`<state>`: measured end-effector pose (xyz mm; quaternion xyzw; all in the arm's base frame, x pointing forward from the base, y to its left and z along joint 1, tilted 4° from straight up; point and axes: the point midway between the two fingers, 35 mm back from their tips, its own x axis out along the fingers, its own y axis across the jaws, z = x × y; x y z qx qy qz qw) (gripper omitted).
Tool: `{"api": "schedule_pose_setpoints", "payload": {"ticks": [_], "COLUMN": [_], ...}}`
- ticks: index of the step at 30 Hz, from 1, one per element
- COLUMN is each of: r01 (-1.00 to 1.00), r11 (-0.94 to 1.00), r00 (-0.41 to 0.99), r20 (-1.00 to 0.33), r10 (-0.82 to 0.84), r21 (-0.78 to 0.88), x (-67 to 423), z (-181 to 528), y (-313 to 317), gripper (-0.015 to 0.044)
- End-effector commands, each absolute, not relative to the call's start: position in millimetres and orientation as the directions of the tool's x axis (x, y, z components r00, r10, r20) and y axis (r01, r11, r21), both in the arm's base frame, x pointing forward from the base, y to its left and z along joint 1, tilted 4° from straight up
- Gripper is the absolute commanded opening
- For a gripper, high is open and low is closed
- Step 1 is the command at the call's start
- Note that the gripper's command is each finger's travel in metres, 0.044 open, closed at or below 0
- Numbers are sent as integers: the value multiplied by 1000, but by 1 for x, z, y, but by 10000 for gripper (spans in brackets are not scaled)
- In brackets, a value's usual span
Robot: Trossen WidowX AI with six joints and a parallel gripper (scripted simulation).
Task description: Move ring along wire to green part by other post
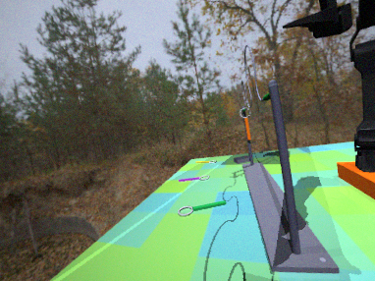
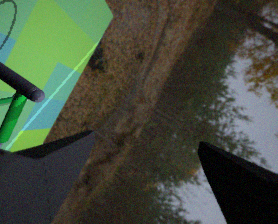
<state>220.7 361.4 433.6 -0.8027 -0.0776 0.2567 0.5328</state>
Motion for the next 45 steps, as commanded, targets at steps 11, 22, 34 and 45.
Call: {"api": "schedule_pose_setpoints", "payload": {"ticks": [11,22,34,45], "r01": [-171,-186,-81,50], "r11": [-351,-157,15,102], "r00": [835,902,976,998], "r20": [-324,-232,-76,54], "r10": [444,365,205,32], "r21": [-921,-970,-997,-993], "x": [212,275,332,360], "z": [437,460,492,509], "y": [354,298,197,101], "gripper": [160,160,160,160]}}
